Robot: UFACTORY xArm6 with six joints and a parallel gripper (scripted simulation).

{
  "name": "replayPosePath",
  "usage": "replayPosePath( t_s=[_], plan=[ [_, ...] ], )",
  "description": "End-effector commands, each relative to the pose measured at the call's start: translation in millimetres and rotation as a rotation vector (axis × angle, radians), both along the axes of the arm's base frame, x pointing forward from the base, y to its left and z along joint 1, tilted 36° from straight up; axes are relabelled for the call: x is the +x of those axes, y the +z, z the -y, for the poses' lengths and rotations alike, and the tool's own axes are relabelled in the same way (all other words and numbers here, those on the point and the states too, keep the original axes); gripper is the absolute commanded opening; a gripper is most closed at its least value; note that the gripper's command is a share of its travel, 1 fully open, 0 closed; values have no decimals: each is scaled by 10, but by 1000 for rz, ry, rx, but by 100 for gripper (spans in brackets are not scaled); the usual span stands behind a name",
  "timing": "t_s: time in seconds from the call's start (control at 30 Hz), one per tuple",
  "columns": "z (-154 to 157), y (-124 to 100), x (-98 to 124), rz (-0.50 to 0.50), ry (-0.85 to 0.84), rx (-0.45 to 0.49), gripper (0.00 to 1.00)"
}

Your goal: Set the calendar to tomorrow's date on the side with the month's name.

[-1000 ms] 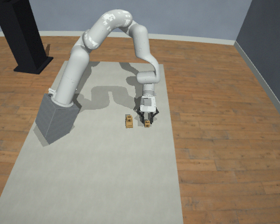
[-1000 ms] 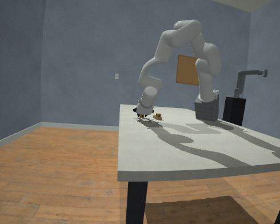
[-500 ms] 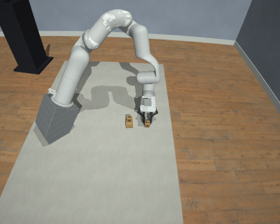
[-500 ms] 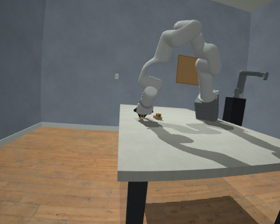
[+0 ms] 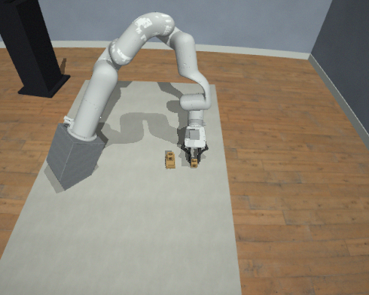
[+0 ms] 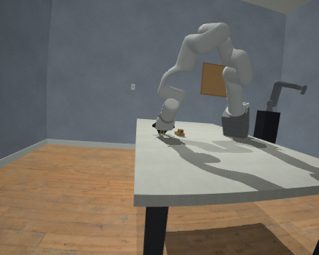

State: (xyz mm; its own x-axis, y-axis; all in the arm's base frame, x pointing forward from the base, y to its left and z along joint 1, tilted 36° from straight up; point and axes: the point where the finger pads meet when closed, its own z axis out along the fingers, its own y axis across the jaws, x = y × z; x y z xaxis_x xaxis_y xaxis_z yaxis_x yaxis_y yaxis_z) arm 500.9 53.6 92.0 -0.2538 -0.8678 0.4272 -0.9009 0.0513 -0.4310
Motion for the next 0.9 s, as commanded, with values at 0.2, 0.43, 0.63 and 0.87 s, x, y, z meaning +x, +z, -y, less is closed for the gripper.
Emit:
replayPosePath(
  t_s=[0.2,0.43,0.63,0.87],
  plan=[
    [1,12,7,3,-1,1,27],
    [1,12,7,3,-1,1,27],
    [11,32,-3,3,-1,1,27],
    [96,191,-85,3,-1,1,27]
  ],
)
